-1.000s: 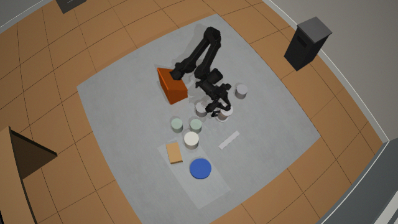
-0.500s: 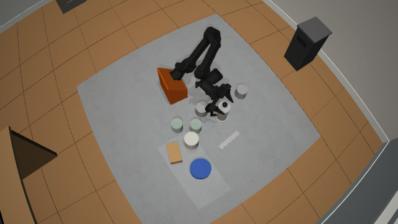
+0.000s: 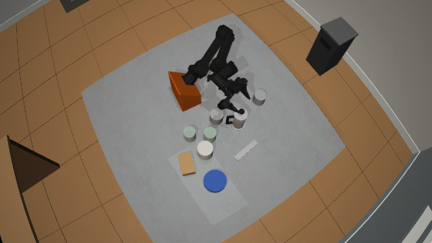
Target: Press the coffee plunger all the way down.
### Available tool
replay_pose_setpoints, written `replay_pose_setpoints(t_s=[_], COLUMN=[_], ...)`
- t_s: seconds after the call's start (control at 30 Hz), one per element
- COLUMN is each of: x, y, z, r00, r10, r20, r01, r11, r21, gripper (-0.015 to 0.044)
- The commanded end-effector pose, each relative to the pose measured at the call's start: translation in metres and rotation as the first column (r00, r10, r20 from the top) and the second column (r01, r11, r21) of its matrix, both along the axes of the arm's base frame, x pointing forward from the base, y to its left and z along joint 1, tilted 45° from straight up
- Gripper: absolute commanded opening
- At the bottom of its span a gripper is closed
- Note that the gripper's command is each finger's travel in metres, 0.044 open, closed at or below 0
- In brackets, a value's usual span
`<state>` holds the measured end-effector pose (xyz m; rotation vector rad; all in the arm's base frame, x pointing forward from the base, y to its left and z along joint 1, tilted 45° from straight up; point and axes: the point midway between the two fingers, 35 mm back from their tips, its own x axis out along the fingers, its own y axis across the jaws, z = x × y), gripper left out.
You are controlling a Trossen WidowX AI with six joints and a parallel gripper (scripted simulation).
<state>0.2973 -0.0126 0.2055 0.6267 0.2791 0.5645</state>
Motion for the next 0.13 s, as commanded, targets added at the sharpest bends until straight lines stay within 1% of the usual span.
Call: replay_pose_setpoints(t_s=[0.0,0.1], x=[-0.0031,-0.0031], y=[-0.0010,-0.0010], z=[0.0022,0.0022], r00=[1.000,1.000], r10=[0.010,0.010], r20=[-0.002,-0.002], r01=[-0.010,-0.010], r11=[1.000,1.000], r21=[0.002,0.002], gripper=[0.0440,0.0440])
